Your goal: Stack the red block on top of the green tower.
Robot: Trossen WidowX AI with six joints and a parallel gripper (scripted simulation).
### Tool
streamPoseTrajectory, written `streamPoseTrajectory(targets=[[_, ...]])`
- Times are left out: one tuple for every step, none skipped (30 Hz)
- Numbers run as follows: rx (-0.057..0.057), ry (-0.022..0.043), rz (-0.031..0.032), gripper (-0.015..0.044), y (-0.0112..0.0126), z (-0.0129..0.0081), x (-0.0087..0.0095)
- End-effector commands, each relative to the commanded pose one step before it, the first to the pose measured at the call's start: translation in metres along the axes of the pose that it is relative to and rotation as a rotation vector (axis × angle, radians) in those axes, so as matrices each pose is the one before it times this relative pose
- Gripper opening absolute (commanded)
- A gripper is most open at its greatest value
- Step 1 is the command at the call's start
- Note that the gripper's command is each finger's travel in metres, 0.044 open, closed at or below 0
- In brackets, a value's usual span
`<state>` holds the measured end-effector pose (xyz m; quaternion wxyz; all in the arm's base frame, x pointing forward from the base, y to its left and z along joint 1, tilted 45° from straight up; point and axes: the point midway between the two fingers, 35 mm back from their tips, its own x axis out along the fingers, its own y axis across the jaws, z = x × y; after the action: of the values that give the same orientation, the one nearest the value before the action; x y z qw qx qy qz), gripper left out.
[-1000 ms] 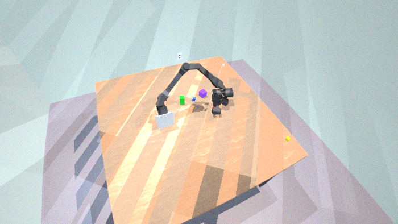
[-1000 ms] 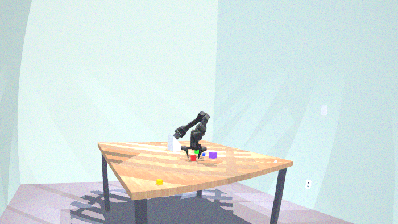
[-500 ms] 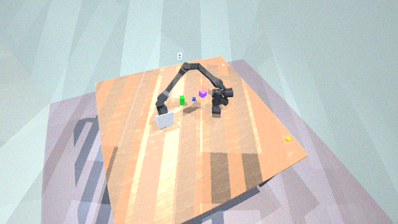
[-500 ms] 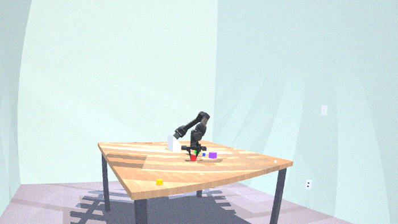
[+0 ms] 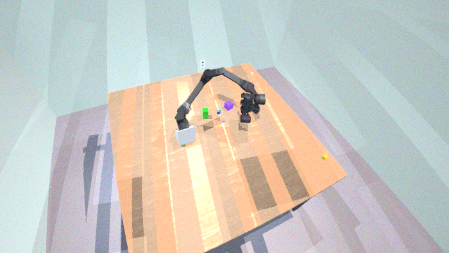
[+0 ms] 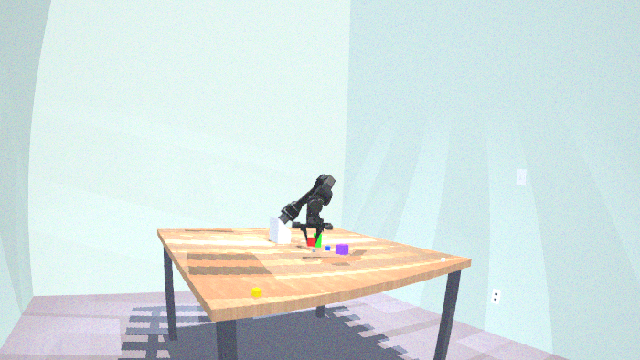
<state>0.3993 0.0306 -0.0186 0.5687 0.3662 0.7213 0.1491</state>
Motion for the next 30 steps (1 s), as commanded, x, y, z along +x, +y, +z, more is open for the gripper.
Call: streamPoseTrajectory(targets=[[-0.0086,-0.00678,-0.00329,0.0,0.00099,0.00043,-0.02298],[0.0,-0.00005,-0.00021,0.0,-0.00004,0.00001,-0.00438],[0.0,-0.00005,-0.0002,0.0,-0.00004,0.00001,-0.00432],[0.0,-0.00005,-0.0002,0.0,-0.00004,0.00001,-0.00432],[0.0,-0.00005,-0.0002,0.0,-0.00004,0.00001,-0.00437],[0.0001,-0.00004,-0.00021,0.0,-0.00004,0.00001,-0.00443],[0.0001,-0.00004,-0.00021,0.0,-0.00004,0.00001,-0.00452],[0.0001,-0.00003,-0.0002,0.0,-0.00004,0.00001,-0.0043],[0.0,0.0,-0.00013,0.0,-0.00004,-0.00004,-0.00347],[0.0,0.00001,-0.00007,0.0,-0.00002,-0.00005,-0.00213],[0.0,0.0,-0.00002,0.0,-0.00001,-0.00002,-0.00072],[0.0,0.0,0.0,0.0,0.0,0.0,0.0],[0.0,0.0,0.0,0.0,0.0,0.0,0.0],[0.0,0.0,0.0,0.0,0.0,0.0,0.0],[0.0047,-0.00214,0.00344,0.0,-0.00006,0.00042,0.00409],[-0.002,0.00092,-0.00147,0.0,-0.00001,-0.00002,-0.00175],[-0.002,0.00093,-0.00146,0.0,-0.00001,-0.00003,-0.00176],[-0.0007,0.00032,-0.00048,0.0,-0.00001,-0.00001,-0.00059],[0.0,0.00003,0.0,0.0,0.00042,-0.00061,-0.00024],[0.0001,0.00008,-0.00001,0.0,0.00125,-0.00184,-0.0007],[0.0002,0.00014,-0.00001,0.0,0.00205,-0.00309,-0.00115],[0.0002,0.00017,-0.00001,0.0,0.00245,-0.0038,-0.00135],[0.0002,0.00018,-0.00001,0.0,0.0024,-0.00384,-0.00131],[0.0002,0.00018,-0.00001,0.0,0.00234,-0.00388,-0.00126],[0.0002,0.00018,0.0,0.0,0.00229,-0.00392,-0.00121],[0.0002,0.00019,0.0,0.0,0.00224,-0.00395,-0.00117],[0.0002,0.00019,0.0,0.0,0.00219,-0.00399,-0.00112],[0.0002,0.00019,0.0,0.0,0.00213,-0.00402,-0.00107],[0.0002,0.00019,0.0,0.0,0.00207,-0.00405,-0.00102],[0.0002,0.0002,0.0,0.0,0.00202,-0.00409,-0.00098]])
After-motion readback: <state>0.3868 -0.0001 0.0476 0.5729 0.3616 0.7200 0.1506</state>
